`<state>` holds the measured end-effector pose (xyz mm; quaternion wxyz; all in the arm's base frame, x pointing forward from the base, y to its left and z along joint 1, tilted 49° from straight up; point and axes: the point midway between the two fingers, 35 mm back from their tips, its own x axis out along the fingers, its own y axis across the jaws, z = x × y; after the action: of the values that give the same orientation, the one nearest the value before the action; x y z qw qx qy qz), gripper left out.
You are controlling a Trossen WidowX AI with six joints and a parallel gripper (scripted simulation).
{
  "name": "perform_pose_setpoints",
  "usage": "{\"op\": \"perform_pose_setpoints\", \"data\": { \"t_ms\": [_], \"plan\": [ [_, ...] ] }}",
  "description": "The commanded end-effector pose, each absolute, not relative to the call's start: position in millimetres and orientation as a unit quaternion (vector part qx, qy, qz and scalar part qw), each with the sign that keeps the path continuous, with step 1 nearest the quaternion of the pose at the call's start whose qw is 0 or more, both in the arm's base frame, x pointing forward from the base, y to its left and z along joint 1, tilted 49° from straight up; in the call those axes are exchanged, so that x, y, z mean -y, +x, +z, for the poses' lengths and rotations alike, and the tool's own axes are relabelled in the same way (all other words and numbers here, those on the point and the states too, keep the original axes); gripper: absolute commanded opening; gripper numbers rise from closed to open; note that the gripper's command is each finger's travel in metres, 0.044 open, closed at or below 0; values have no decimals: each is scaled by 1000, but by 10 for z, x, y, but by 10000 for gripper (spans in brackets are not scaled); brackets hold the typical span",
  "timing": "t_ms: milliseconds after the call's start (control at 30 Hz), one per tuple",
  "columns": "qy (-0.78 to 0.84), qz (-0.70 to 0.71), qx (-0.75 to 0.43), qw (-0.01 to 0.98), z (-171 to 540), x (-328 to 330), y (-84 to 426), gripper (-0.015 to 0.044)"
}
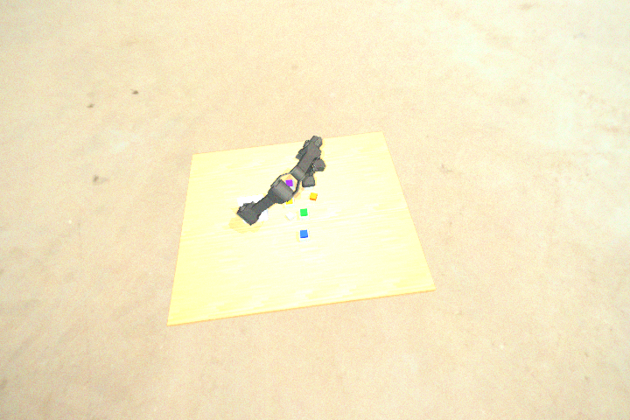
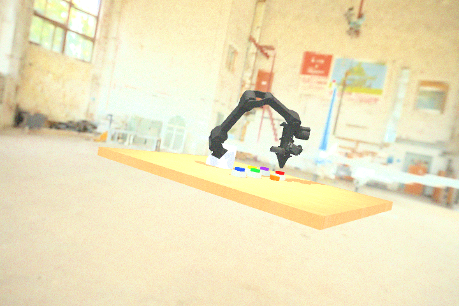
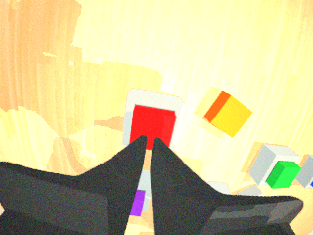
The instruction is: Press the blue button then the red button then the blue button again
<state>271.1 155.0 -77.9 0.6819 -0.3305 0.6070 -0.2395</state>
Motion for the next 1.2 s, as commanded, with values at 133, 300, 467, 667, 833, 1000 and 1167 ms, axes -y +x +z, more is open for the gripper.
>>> {"op": "perform_pose_setpoints", "data": {
  "t_ms": [133, 300, 467, 667, 833, 1000, 1167],
  "plan": [
    [-334, -240, -607, 680, -882, -1423, 2729, 20],
    [-334, -241, -607, 680, -933, -1363, 2738, 20],
    [-335, -241, -606, 680, -939, -1354, 2739, 20],
    [-335, -241, -606, 680, -939, -1354, 2739, 20],
    [-335, -241, -606, 680, -939, -1354, 2739, 20],
    [-335, -241, -606, 680, -939, -1354, 2739, 20],
    [-334, -240, -607, 680, -712, -1610, 2687, 20]
  ]
}}
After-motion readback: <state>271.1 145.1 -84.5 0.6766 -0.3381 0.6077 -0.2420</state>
